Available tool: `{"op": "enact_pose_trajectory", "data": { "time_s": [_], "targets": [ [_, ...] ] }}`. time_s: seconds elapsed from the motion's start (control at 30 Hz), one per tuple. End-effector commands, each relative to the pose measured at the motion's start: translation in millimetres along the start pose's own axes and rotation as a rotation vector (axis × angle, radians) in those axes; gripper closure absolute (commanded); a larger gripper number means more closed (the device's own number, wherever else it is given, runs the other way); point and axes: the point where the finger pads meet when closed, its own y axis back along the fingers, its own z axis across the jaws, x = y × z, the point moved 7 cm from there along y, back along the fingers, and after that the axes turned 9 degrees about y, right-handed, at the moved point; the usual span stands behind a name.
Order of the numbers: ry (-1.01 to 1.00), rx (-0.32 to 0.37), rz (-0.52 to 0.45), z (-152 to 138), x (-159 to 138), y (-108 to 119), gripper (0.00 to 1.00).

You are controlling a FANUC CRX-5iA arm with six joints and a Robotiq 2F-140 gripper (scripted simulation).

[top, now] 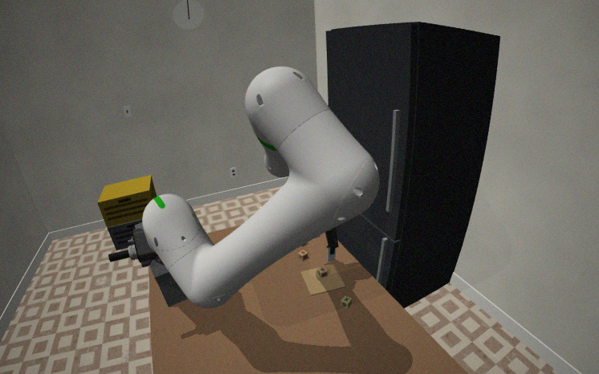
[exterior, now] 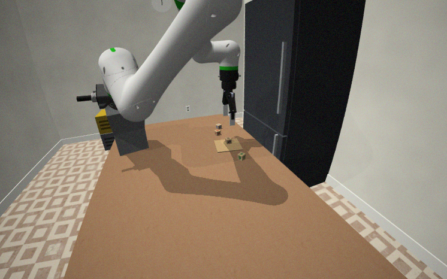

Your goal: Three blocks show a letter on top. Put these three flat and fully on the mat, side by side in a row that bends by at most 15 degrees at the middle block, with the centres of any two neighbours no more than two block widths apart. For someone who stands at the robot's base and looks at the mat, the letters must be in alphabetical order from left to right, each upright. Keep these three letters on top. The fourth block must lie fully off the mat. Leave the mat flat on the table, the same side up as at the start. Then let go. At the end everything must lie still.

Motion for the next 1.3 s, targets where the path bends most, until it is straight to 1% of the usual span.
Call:
{"op": "enact_pose_trajectory", "data": {
  "time_s": [0.0, 0.67, 0.8, 1.13, 1.2, 1.27],
  "targets": [
    [0.054, 0.014, -0.008, 7, 0, 4, 0.00],
    [0.030, 0.014, -0.008, 6, 0, 3, 0.00],
    [-0.046, 0.012, -0.008, 3, 0, 3, 0.00],
    [-0.330, 0.009, -0.009, -9, -2, 0, 0.00],
    [-0.330, 0.009, -0.009, -9, -2, 0, 0.00],
    [-0.428, 0.007, -0.009, -13, -2, -1, 0.00]
  ]
}}
